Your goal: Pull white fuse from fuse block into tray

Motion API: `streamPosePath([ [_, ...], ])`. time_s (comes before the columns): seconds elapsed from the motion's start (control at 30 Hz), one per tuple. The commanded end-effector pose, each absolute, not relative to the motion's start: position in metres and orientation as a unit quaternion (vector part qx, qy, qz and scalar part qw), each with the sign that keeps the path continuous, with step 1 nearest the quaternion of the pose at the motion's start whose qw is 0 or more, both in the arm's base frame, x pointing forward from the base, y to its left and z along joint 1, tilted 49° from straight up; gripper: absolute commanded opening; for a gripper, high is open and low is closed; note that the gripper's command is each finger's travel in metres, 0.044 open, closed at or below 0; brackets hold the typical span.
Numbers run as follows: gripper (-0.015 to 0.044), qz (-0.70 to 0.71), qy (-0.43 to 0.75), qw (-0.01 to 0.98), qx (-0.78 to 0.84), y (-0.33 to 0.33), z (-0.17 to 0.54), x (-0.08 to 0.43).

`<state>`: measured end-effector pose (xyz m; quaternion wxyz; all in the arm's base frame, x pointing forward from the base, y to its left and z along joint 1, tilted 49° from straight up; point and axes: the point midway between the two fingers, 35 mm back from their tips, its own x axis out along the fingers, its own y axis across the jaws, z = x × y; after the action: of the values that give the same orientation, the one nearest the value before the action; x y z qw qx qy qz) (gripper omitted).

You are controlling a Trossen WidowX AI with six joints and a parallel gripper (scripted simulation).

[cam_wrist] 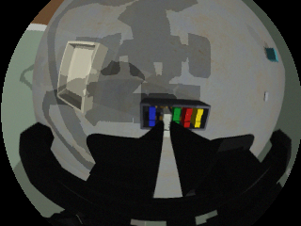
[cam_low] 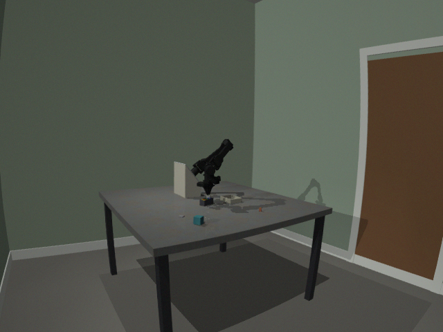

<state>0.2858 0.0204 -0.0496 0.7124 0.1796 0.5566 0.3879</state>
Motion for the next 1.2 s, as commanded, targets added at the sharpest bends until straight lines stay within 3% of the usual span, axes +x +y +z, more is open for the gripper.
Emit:
streamPosePath([
  [0.0, 0.0, 0.389, 0.557, 0.712, 0.176, 0.019, -0.048, 0.285],
  [1.17, 0.0, 0.388, 0.558, 0.712, 0.176, -0.002, -0.025, 0.284],
])
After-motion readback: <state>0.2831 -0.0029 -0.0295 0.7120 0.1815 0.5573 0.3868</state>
